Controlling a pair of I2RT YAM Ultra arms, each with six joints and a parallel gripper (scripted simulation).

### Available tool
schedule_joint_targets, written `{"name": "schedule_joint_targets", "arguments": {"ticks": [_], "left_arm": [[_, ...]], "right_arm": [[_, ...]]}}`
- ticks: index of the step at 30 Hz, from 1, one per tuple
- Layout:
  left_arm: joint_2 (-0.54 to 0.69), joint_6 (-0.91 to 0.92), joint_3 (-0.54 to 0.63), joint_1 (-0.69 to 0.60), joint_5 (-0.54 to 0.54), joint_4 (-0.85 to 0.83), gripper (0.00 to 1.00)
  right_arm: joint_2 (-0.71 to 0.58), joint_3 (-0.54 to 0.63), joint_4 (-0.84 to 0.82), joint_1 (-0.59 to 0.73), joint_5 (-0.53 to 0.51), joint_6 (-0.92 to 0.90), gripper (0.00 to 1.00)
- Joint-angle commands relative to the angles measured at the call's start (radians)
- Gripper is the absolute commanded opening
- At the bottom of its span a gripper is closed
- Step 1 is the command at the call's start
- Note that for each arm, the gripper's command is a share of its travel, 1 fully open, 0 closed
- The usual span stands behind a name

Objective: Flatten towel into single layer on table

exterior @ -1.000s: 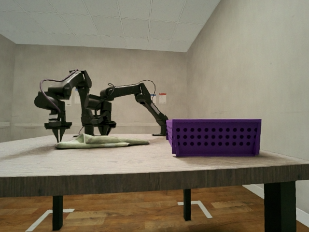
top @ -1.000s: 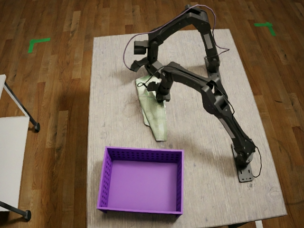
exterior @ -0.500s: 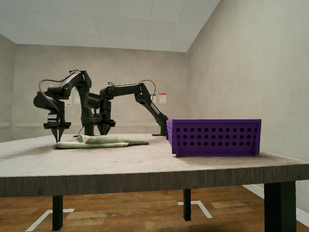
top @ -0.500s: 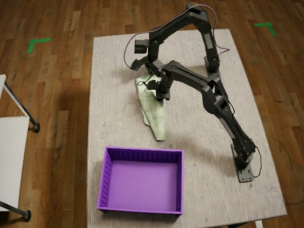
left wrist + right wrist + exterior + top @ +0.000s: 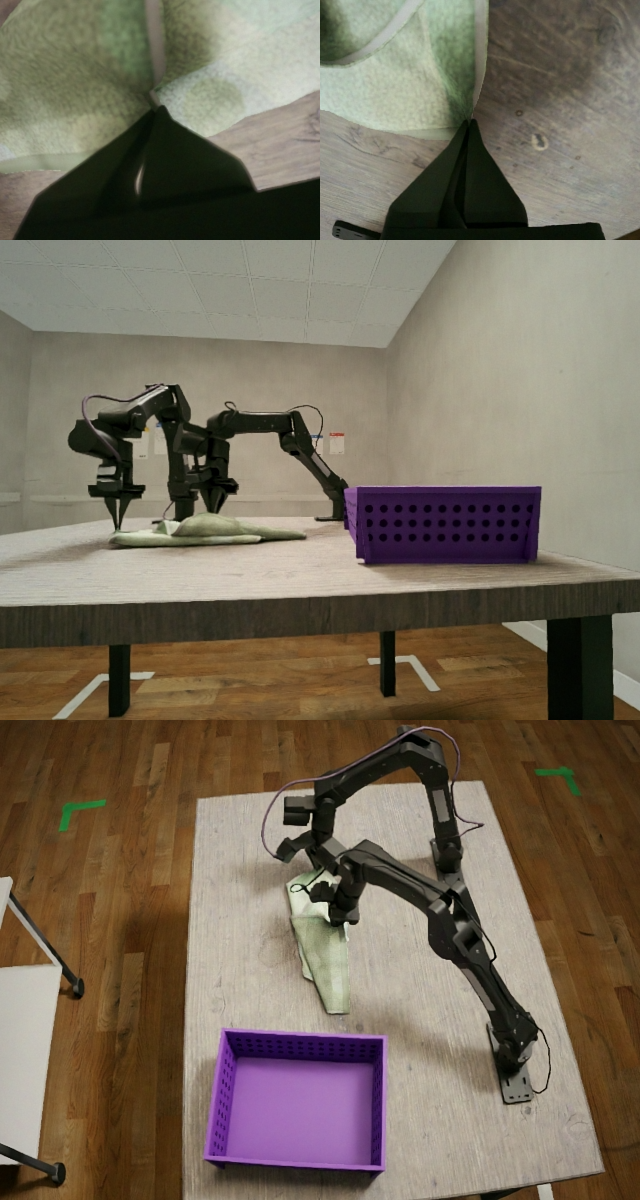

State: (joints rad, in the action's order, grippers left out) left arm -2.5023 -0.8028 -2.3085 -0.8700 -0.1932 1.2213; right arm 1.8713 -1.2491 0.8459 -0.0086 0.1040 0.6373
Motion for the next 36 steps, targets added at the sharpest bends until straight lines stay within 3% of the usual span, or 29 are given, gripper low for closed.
{"name": "schedule_joint_targets", "arguments": {"ticks": [1,13,14,18,19,24,31,35,36], "left_arm": [[0.003,-0.005,-0.029,-0.001,0.003,0.023,0.00],[-0.010,0.006,0.039,0.006,0.004,-0.030,0.00],[0.039,0.018,0.058,0.014,0.005,-0.039,0.00],[0.041,0.018,0.061,0.014,0.004,-0.042,0.00],[0.066,0.032,0.099,0.020,0.005,-0.058,0.00],[0.105,0.053,0.156,0.028,0.006,-0.087,0.00],[0.233,0.137,0.326,0.065,0.014,-0.160,0.00],[0.241,0.140,0.339,0.066,0.016,-0.172,0.00],[0.286,0.175,0.392,0.083,0.018,-0.193,0.00]], "right_arm": [[-0.019,0.001,0.019,-0.002,0.001,0.009,0.00],[-0.036,-0.044,0.045,0.002,0.002,0.000,0.00],[-0.046,-0.036,0.044,0.008,0.004,-0.013,0.00],[-0.046,-0.037,0.045,0.008,0.004,-0.013,0.00],[-0.061,0.015,0.045,0.014,0.006,-0.022,0.00],[-0.085,0.032,0.043,0.014,0.009,-0.035,0.00],[-0.189,0.102,0.033,0.035,0.015,-0.091,0.00],[-0.192,0.104,0.038,0.036,0.014,-0.093,0.00],[-0.237,0.131,0.031,0.045,0.011,-0.117,0.00]]}}
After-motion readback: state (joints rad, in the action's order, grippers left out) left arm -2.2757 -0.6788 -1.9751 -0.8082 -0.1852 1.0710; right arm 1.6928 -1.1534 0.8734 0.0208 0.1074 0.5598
